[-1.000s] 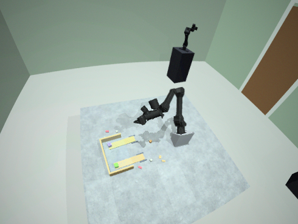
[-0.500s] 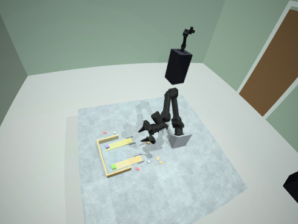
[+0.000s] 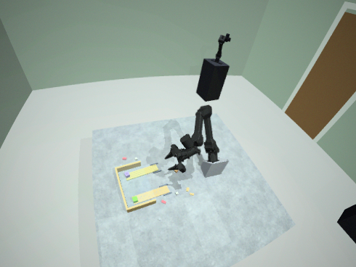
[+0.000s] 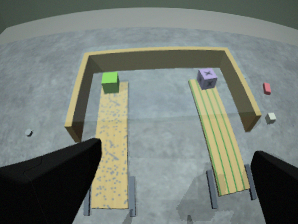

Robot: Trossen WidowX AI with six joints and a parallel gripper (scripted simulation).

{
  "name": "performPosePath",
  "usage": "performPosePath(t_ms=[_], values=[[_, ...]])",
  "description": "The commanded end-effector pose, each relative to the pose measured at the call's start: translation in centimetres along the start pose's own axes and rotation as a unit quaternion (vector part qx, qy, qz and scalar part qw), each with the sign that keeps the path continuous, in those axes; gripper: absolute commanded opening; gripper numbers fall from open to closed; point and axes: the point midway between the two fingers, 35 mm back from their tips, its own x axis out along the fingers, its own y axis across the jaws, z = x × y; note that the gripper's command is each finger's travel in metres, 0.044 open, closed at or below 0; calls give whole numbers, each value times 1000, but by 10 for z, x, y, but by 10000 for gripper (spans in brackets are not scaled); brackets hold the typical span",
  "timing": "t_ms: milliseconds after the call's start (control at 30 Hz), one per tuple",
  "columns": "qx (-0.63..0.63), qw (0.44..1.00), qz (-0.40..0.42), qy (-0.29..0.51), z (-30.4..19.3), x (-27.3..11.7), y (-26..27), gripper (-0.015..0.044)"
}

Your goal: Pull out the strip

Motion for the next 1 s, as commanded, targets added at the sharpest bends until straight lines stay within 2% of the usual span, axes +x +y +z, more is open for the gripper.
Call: performPosePath(t_ms=[0, 433, 733, 967], values=[[-8, 1000, 2, 12, 1, 5, 1, 347], [-71, 964, 13, 258, -4, 97, -45, 6], [-87, 912, 33, 399, -28, 126, -91, 0], [-91, 884, 41, 457, -40, 131, -112, 0]])
